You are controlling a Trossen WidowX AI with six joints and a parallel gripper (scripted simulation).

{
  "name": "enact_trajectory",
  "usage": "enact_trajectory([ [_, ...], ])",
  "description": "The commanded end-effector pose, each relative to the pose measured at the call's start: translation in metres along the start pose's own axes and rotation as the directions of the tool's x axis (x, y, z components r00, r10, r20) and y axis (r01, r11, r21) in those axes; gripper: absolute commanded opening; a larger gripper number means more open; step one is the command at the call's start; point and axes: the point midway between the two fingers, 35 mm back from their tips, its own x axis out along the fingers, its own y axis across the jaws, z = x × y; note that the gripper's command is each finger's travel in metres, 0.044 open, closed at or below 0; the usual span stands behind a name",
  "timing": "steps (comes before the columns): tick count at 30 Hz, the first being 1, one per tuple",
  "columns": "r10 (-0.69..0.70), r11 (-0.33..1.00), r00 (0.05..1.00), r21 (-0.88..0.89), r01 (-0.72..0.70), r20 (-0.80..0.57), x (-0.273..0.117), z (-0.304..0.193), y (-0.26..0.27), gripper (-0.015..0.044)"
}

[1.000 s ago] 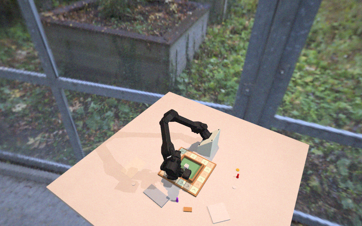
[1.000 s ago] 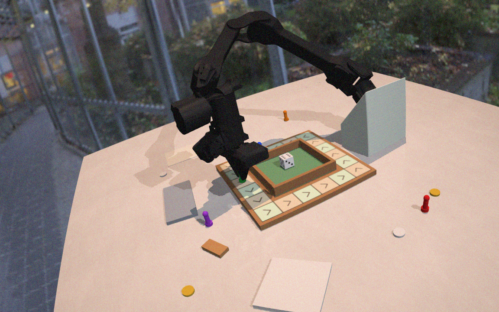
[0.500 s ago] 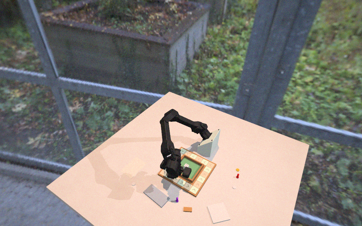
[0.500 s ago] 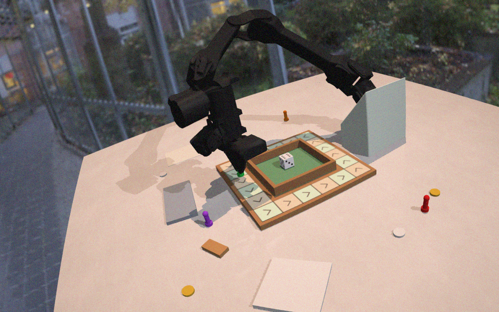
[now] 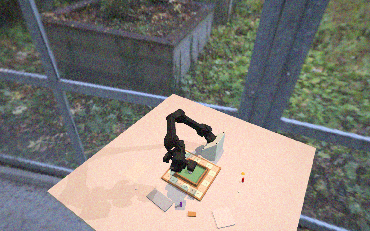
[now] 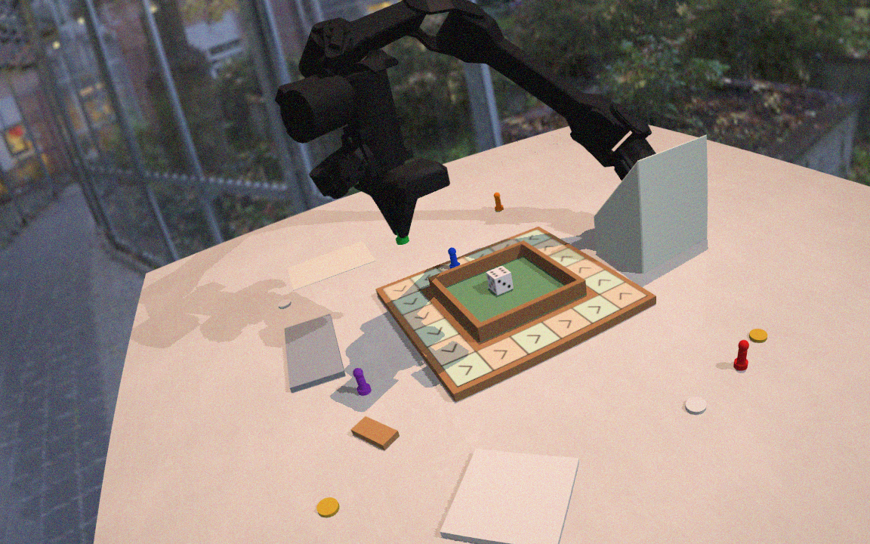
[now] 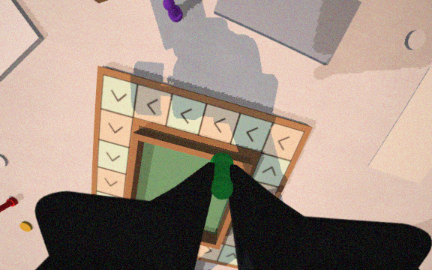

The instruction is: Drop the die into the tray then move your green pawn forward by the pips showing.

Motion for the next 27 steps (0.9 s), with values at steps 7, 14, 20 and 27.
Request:
enact_trajectory([
  [7,0.004,1.000,1.000,0.003,-0.004,0.000,-0.011,-0.008,0.019,0.0000],
  [14,0.010,1.000,1.000,0.002,-0.010,0.001,0.002,-0.021,0.058,0.0000],
  [20,0.013,1.000,1.000,0.001,-0.013,0.001,0.014,-0.037,0.088,0.0000],
  [27,0.013,1.000,1.000,0.001,-0.013,0.000,0.029,-0.060,0.119,0.0000],
])
